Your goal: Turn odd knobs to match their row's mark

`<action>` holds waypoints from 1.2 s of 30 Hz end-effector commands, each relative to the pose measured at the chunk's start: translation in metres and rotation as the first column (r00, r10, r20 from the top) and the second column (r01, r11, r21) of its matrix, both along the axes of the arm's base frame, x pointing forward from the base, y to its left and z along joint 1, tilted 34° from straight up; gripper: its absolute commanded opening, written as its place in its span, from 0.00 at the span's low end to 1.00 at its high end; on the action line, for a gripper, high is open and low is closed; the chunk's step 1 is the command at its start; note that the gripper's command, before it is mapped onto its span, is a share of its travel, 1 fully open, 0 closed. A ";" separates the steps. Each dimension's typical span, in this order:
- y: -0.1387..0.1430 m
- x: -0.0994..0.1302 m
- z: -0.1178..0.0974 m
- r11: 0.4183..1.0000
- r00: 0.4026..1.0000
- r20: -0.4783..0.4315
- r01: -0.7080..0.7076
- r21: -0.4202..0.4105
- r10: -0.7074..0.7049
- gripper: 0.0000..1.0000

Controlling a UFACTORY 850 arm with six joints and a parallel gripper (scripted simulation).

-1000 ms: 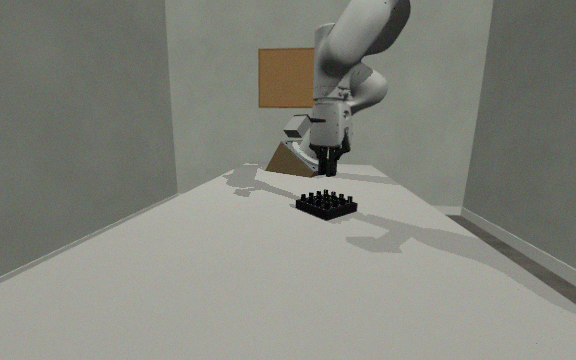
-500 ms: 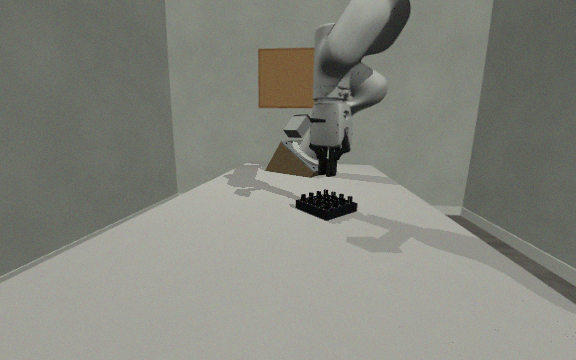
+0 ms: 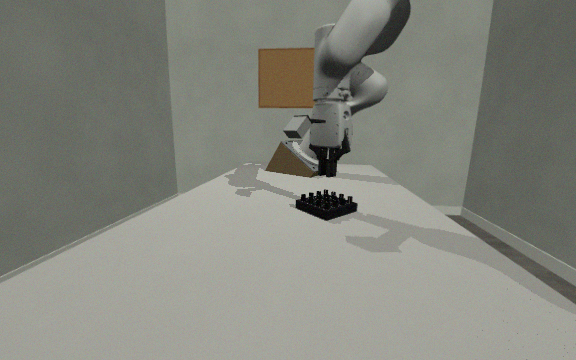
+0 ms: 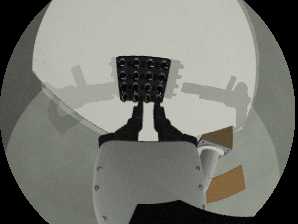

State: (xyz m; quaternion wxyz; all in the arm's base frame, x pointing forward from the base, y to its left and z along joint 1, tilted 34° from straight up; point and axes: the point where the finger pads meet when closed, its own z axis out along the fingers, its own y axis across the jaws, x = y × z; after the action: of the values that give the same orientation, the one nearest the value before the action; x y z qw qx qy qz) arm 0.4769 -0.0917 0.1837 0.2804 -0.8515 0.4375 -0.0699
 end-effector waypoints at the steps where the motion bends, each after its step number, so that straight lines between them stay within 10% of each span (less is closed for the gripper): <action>1: 0.000 0.001 -0.001 1.000 1.000 0.001 0.000 0.000 0.000 0.19; 36: 0.015 0.015 -0.029 1.000 1.000 0.001 0.000 0.000 0.000 0.19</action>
State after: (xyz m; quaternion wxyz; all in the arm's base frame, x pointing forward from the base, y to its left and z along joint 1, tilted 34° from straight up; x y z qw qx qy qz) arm 0.4898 -0.0775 0.1563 0.2803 -0.8516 0.4376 -0.0694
